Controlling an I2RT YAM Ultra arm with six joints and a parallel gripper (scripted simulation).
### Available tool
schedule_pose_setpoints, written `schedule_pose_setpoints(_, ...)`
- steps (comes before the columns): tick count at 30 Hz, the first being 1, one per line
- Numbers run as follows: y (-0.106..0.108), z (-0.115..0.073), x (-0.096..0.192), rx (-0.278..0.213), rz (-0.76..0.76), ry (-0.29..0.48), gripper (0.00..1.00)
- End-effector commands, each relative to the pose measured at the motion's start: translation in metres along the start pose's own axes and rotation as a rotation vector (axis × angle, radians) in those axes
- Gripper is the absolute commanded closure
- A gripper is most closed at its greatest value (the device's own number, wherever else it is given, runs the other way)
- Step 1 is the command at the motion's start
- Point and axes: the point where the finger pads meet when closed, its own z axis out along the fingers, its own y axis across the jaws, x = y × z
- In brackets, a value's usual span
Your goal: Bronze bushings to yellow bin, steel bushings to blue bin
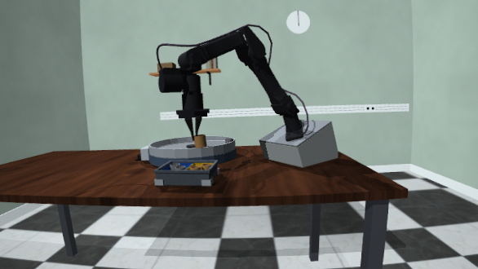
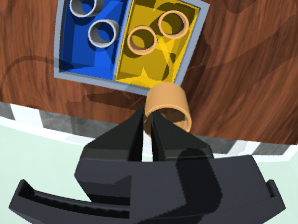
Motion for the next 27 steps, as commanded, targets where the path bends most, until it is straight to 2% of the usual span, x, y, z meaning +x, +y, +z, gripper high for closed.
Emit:
schedule_pose_setpoints(1,0.005,-0.023,0.002,-0.041,0.005,0.011,1.0)
schedule_pose_setpoints(24,0.005,-0.023,0.002,-0.041,0.005,0.011,1.0)
schedule_pose_setpoints(26,0.006,-0.021,0.002,-0.041,0.005,0.011,1.0)
schedule_pose_setpoints(27,0.0,-0.012,-0.001,-0.022,0.005,0.002,1.0)
